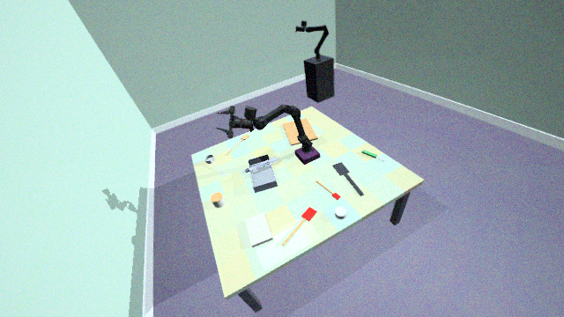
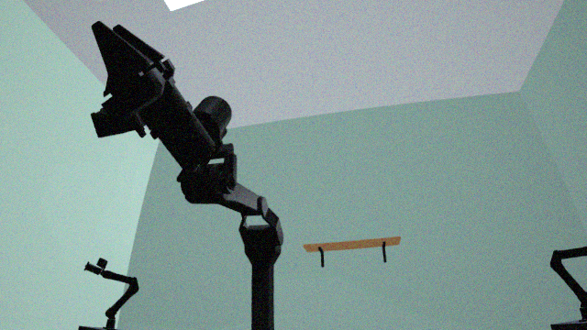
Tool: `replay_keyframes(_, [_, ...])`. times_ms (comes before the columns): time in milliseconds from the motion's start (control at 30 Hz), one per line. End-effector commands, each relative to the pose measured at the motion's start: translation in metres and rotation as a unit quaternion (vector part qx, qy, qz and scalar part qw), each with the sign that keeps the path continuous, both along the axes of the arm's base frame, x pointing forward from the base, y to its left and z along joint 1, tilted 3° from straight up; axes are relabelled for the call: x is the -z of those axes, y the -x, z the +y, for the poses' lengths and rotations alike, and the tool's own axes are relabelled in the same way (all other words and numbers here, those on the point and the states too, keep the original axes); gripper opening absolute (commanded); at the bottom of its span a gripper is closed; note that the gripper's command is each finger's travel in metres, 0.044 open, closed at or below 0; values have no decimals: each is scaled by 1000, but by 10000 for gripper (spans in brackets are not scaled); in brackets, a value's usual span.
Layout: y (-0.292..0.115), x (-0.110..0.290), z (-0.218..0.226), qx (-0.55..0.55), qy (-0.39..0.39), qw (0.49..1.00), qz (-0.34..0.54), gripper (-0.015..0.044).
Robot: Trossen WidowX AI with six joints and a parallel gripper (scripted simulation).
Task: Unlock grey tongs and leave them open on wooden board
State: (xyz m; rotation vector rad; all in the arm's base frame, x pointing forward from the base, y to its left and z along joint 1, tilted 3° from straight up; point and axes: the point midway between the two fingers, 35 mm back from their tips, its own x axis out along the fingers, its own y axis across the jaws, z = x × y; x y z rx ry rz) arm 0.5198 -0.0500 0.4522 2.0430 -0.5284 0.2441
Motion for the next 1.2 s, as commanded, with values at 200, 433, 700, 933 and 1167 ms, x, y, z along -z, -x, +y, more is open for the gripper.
replay_keyframes(200, [-24,68,9,40,129,975,175,260])
replay_keyframes(433, [-30,176,24,30,350,839,416,260])
replay_keyframes(700, [2,272,36,-62,555,599,574,260])
replay_keyframes(933, [52,333,41,-192,684,335,619,260])
replay_keyframes(1167, [119,372,42,-361,744,32,561,260])
